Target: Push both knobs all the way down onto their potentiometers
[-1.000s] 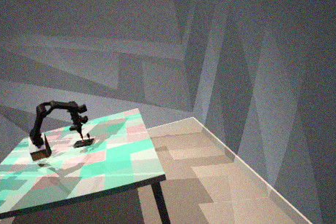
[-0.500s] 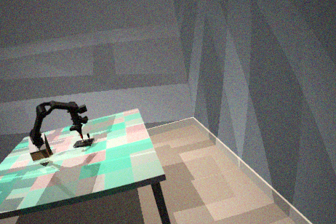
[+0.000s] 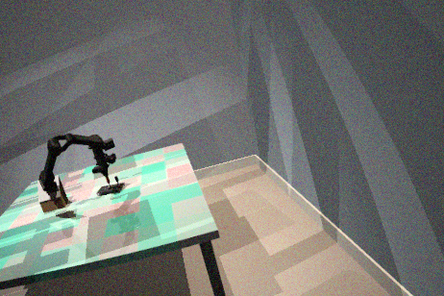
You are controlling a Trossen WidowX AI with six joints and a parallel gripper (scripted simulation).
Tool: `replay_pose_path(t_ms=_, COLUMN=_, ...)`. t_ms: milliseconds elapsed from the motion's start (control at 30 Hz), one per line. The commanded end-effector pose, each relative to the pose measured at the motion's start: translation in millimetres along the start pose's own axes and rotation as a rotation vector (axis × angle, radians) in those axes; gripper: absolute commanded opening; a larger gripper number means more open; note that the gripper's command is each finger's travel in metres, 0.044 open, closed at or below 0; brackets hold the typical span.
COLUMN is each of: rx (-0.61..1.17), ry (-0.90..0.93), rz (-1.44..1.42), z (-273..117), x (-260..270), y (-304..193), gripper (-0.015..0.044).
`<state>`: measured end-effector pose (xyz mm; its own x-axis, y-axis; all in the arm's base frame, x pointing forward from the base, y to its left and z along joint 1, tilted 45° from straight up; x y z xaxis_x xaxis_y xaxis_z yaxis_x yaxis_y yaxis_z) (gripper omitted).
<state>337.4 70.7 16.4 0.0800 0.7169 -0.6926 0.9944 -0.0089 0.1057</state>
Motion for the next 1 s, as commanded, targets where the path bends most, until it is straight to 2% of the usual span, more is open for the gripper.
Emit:
replay_pose_path(t_ms=0, rx=0.007, ry=-0.007, rz=0.01, z=11.5, x=-1.9, y=1.7, gripper=0.0)
replay_pose_path(t_ms=967, rx=0.007, ry=-0.007, rz=0.011, z=24.5, x=-2.1, y=1.6, gripper=0.0)
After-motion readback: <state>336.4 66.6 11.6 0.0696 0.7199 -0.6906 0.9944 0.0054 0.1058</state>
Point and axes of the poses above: the point midway between the two fingers, 35 mm back from their tips, its own z axis out along the fingers, its own x axis across the jaws, y = z × x, the point moved 5 cm from there along -z, back along the fingers, and after that the axes turned 11 degrees about -z, right-handed, at the moved point
